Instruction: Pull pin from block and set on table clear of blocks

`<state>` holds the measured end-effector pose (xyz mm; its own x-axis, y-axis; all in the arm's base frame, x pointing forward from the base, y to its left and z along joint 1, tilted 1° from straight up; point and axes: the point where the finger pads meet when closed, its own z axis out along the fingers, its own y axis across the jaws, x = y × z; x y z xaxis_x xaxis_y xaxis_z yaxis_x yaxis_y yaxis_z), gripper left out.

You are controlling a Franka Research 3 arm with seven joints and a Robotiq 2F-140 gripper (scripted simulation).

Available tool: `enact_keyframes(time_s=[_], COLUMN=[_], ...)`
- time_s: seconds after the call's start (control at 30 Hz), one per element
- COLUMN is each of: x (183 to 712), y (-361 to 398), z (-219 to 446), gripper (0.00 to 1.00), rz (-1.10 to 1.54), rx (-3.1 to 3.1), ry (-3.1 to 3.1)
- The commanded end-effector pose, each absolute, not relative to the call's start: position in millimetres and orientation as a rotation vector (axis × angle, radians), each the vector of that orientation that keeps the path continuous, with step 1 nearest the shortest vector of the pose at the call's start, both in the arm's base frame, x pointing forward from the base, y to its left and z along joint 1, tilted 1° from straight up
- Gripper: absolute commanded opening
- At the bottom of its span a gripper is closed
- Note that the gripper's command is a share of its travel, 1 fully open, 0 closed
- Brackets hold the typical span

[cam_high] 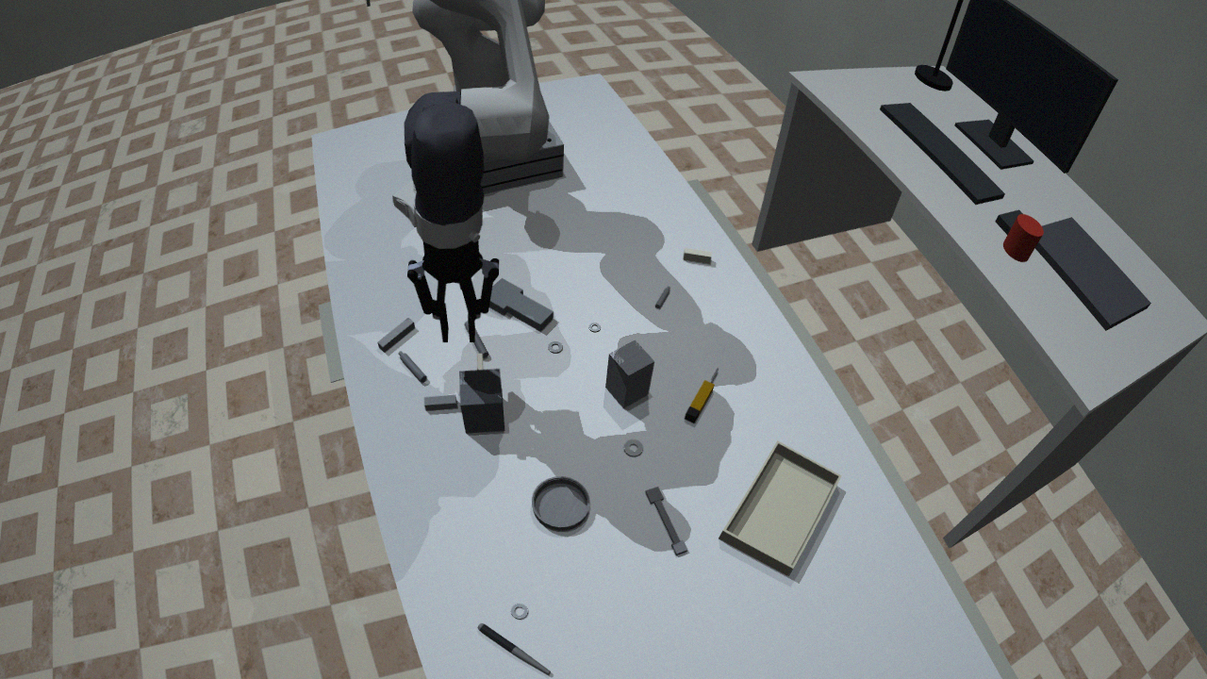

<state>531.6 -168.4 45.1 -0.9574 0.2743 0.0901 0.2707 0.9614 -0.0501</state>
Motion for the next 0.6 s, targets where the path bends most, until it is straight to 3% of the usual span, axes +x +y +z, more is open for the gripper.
enact_keyframes(time_s=[0.0, 0.57], x=[529.0, 523.8], y=[-169.1, -170.7], z=[42.5, 35.2], gripper=[0.31, 0.31], rz=[0.064, 0.076], rx=[-0.432, -0.44], ry=[-3.004, -2.985])
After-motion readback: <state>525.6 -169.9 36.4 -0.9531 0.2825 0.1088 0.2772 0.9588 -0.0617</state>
